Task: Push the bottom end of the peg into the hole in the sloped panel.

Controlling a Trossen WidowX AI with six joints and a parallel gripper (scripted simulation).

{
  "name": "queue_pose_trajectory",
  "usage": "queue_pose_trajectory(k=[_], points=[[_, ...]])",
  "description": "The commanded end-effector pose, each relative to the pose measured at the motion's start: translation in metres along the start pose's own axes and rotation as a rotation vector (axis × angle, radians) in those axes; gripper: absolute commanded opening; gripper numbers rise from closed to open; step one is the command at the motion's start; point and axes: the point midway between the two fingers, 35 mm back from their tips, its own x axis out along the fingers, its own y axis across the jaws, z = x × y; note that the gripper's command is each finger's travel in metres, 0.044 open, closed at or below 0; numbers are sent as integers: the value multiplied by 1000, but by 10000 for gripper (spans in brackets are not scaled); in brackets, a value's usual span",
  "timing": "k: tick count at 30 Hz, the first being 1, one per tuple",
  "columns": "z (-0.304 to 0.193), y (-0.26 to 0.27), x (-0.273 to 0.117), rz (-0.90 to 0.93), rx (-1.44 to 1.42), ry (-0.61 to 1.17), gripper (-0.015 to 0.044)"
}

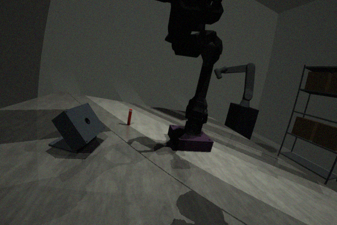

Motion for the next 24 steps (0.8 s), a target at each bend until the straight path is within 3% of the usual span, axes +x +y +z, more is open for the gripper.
queue_pose_trajectory(k=[1,24], points=[[1,0,0,-2,-3,-4,426],[154,-27,-70,-354,-371,-458,440]])
